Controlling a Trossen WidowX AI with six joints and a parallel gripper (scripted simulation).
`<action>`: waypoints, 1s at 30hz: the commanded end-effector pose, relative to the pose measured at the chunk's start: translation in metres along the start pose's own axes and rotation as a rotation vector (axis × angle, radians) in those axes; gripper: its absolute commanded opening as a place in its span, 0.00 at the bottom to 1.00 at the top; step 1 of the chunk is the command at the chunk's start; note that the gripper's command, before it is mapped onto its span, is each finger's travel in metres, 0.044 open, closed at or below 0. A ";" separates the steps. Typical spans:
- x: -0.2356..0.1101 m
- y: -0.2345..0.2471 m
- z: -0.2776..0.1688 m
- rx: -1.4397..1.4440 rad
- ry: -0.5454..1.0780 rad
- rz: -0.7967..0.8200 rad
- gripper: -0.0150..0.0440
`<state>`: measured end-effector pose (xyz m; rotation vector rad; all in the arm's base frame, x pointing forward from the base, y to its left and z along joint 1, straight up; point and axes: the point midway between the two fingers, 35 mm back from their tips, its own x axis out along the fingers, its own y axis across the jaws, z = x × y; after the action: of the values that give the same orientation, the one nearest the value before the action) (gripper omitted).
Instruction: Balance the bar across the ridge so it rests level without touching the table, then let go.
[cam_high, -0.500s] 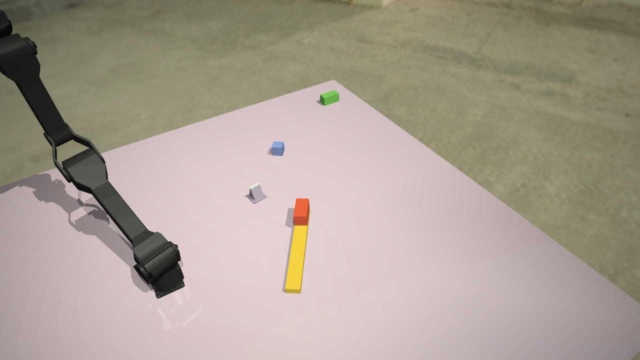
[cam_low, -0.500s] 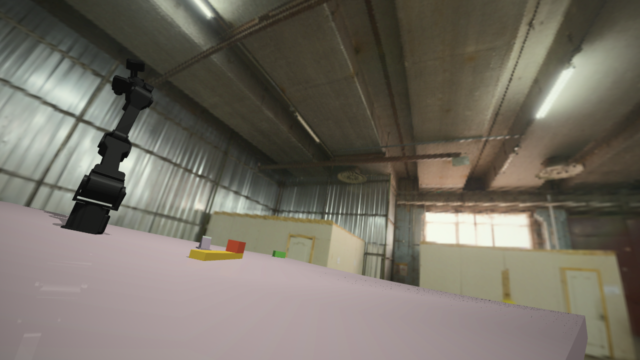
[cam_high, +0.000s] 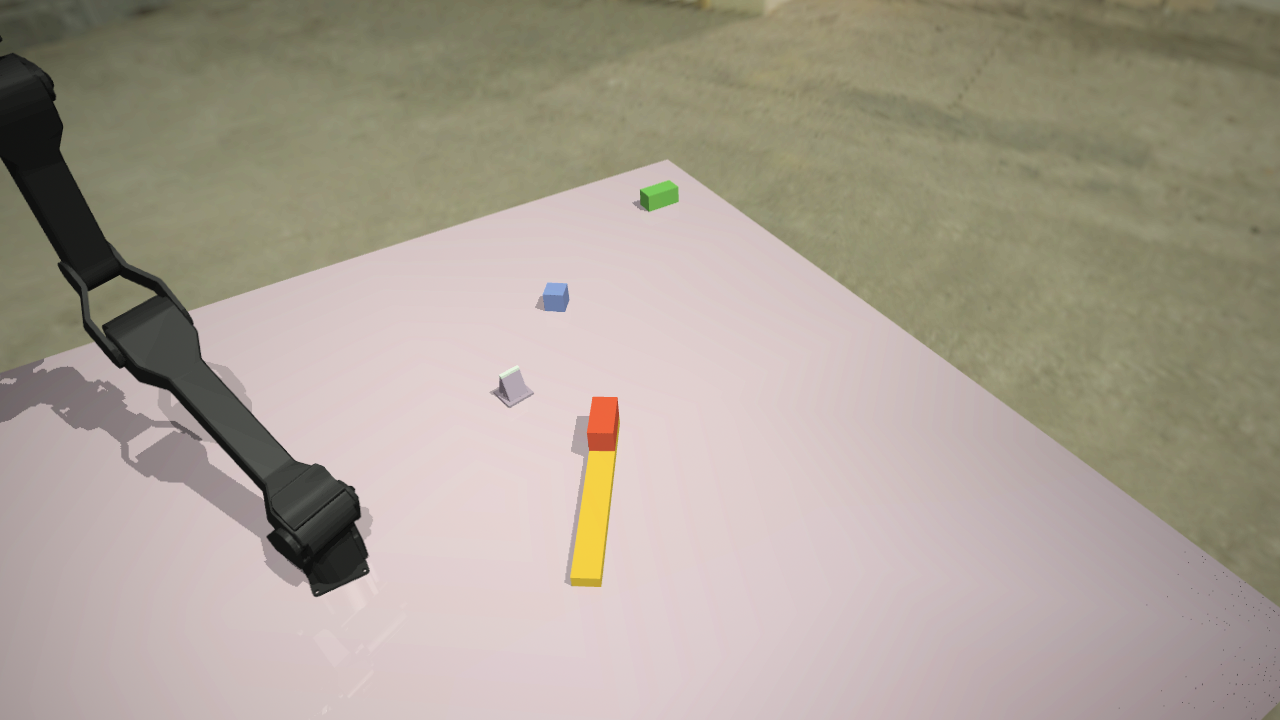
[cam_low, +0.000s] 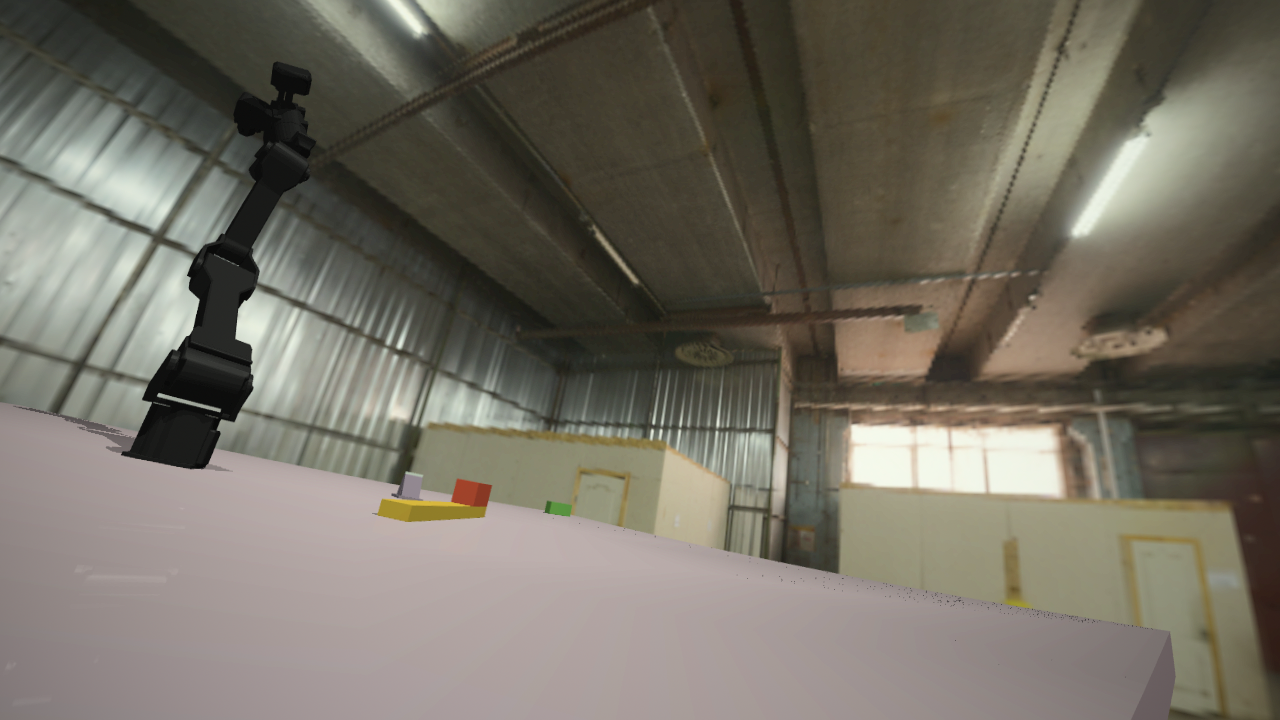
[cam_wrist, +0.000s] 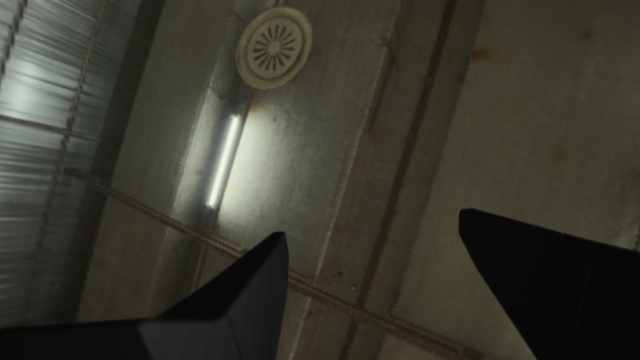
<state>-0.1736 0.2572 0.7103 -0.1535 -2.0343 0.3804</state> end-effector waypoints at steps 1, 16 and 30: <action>-0.008 -0.071 -0.019 -0.028 0.067 -0.172 0.79; -0.086 -0.250 -0.079 -0.011 0.327 -0.657 0.79; -0.248 -0.382 -0.155 0.110 0.622 -1.177 0.79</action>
<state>0.0712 -0.1182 0.7129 0.7861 -1.2907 -0.2568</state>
